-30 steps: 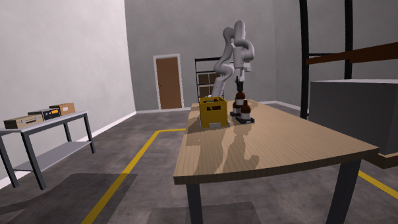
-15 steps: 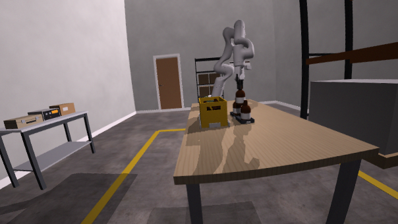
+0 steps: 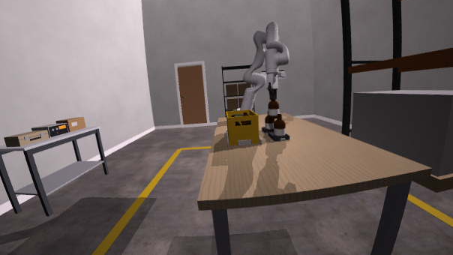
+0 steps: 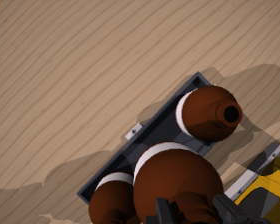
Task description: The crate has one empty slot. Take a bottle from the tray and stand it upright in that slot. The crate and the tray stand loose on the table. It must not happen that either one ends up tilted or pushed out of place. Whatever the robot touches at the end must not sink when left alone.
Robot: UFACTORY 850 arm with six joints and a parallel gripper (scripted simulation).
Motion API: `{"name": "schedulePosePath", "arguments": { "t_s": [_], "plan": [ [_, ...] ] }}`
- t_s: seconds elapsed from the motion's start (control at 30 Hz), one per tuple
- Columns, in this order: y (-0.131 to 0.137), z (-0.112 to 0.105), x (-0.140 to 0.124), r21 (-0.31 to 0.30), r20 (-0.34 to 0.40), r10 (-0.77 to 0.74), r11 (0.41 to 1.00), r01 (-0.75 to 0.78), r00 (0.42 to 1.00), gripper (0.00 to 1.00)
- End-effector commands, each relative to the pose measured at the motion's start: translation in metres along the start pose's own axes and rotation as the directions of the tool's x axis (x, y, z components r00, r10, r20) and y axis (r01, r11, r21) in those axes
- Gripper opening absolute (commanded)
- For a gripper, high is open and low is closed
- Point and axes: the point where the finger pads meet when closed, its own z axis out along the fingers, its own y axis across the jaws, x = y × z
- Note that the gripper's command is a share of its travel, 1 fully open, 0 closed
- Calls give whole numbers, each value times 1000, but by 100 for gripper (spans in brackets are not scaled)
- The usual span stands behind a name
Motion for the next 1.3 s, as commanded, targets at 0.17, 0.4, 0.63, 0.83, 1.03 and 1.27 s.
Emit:
{"name": "schedulePosePath", "arguments": {
  "t_s": [0.17,0.4,0.63,0.83,1.03,1.27],
  "plan": [
    [1,-4,1,-2,-1,0,1000,0,1000,0],
    [1,-4,1,-2,-1,0,1000,0,1000,0],
    [1,-4,1,-2,-1,0,1000,0,1000,0],
    [1,-4,1,-2,-1,0,1000,0,1000,0],
    [1,-5,1,-2,-1,0,1000,0,1000,0],
    [1,-8,1,-2,-1,0,1000,0,1000,0]
  ]
}}
